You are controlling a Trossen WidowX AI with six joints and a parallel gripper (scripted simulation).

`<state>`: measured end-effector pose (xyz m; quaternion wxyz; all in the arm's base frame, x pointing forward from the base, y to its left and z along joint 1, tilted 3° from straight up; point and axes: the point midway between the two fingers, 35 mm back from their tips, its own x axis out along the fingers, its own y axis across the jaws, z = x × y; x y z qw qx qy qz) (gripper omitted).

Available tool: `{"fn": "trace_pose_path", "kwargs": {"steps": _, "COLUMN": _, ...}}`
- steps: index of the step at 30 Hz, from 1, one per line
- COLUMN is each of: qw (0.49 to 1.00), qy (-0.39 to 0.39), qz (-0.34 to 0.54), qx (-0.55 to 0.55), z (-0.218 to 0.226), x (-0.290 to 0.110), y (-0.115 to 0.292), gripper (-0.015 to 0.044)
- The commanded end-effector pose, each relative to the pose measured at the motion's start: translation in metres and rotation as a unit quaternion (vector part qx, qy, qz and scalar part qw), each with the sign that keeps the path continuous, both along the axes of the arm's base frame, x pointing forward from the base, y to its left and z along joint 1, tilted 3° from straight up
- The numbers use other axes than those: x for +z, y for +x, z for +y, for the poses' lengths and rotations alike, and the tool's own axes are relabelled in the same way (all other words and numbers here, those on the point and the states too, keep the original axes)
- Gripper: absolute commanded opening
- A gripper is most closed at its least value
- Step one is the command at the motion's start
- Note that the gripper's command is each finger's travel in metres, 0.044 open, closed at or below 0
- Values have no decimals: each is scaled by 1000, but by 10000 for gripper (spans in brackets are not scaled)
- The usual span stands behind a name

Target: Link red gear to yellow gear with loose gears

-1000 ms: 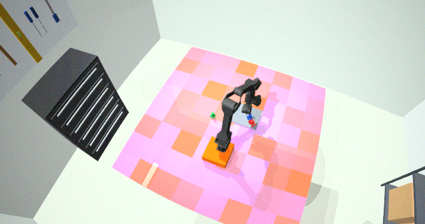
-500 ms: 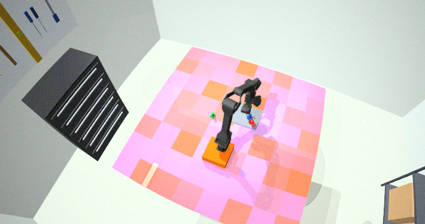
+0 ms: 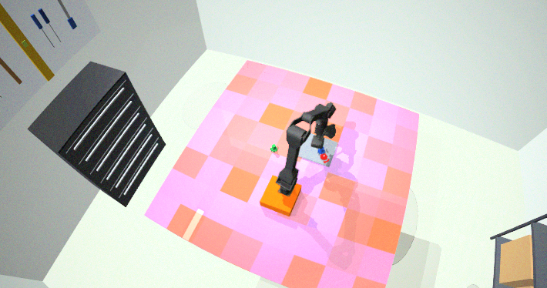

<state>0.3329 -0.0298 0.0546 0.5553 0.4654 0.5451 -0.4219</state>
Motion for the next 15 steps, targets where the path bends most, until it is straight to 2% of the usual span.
{"fn": "trace_pose_path", "kwargs": {"steps": 1, "qw": 1000, "qy": 4, "qz": 7, "qx": -25, "z": 2, "x": -9, "y": -2, "gripper": 0}}
{"fn": "trace_pose_path", "kwargs": {"steps": 15, "qw": 981, "qy": 12, "qz": 14, "qx": -192, "z": 2, "x": -30, "y": -2, "gripper": 0}}
